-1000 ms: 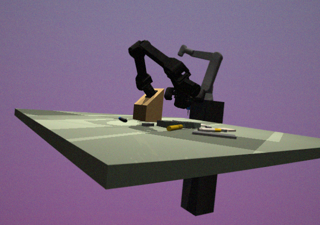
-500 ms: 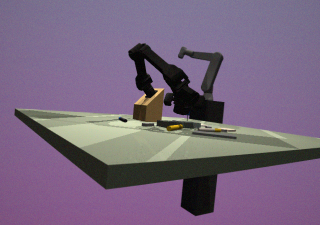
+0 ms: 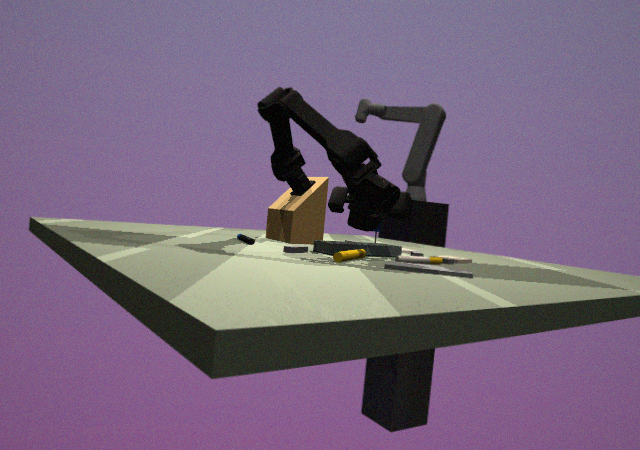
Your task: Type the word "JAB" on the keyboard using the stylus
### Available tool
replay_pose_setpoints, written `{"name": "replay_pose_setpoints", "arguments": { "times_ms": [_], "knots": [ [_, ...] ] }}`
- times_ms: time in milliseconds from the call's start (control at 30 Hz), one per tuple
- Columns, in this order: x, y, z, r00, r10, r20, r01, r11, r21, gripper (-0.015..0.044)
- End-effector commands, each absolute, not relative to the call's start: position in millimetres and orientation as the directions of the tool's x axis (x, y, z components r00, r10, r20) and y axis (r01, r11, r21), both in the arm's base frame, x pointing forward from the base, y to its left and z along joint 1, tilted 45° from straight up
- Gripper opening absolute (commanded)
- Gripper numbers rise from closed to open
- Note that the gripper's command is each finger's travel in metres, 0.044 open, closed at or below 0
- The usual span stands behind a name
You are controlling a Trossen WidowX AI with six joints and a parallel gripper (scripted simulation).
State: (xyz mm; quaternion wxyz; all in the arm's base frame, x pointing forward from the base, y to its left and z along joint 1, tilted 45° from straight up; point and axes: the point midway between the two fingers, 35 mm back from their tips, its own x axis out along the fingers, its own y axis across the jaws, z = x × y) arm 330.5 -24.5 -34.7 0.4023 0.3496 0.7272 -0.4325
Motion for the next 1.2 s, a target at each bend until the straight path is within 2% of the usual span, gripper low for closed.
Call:
{"name": "replay_pose_setpoints", "arguments": {
  "times_ms": [0, 1167],
  "knots": [
    [331.9, -25.1, -34.0, -0.431, 0.157, -0.889, 0.855, 0.387, -0.346, 0.0081],
    [329.9, -32.6, -40.7, -0.431, 0.157, -0.888, 0.855, 0.386, -0.347, 0.0081]
  ]
}}
